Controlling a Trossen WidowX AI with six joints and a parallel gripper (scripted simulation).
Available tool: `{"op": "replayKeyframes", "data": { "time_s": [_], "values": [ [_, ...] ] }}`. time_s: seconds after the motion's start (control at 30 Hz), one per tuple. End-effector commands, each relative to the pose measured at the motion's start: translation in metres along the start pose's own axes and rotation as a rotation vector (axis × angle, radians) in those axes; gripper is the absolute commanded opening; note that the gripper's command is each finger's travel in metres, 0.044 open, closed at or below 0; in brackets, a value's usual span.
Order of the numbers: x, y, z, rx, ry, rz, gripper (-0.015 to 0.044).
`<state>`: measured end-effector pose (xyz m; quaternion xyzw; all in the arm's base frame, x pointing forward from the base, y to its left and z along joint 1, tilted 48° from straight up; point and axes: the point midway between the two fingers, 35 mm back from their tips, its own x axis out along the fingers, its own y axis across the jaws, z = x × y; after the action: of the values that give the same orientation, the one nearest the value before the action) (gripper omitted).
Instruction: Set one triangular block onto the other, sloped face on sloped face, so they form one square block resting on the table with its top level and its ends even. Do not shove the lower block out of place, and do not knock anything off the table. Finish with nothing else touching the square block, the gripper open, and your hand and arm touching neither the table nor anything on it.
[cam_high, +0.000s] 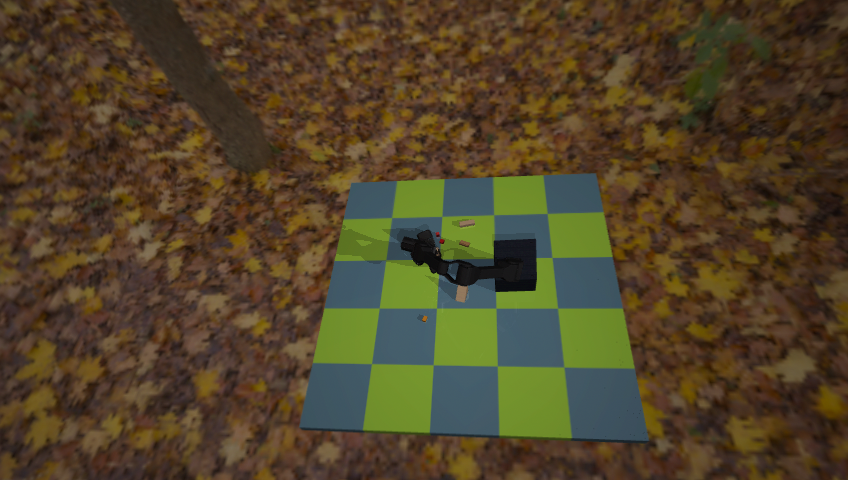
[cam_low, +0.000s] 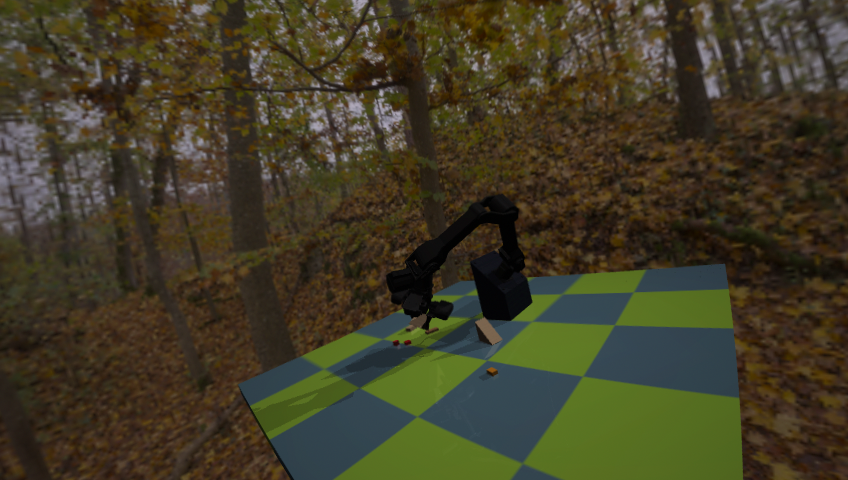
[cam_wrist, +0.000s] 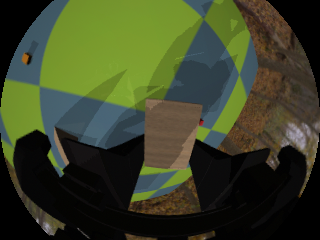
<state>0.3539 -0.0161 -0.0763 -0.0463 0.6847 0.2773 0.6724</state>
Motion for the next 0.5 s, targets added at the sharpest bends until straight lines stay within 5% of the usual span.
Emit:
{"op": "replayKeyframes", "data": {
  "time_s": [0.0, 0.47],
  "values": [
    [-0.0019, -0.0025, 0.0022, 0.106, -0.013, 0.020, 0.0000],
    [-0.0014, -0.0050, 0.0010, 0.569, -0.013, 0.132, 0.0000]
  ]
}}
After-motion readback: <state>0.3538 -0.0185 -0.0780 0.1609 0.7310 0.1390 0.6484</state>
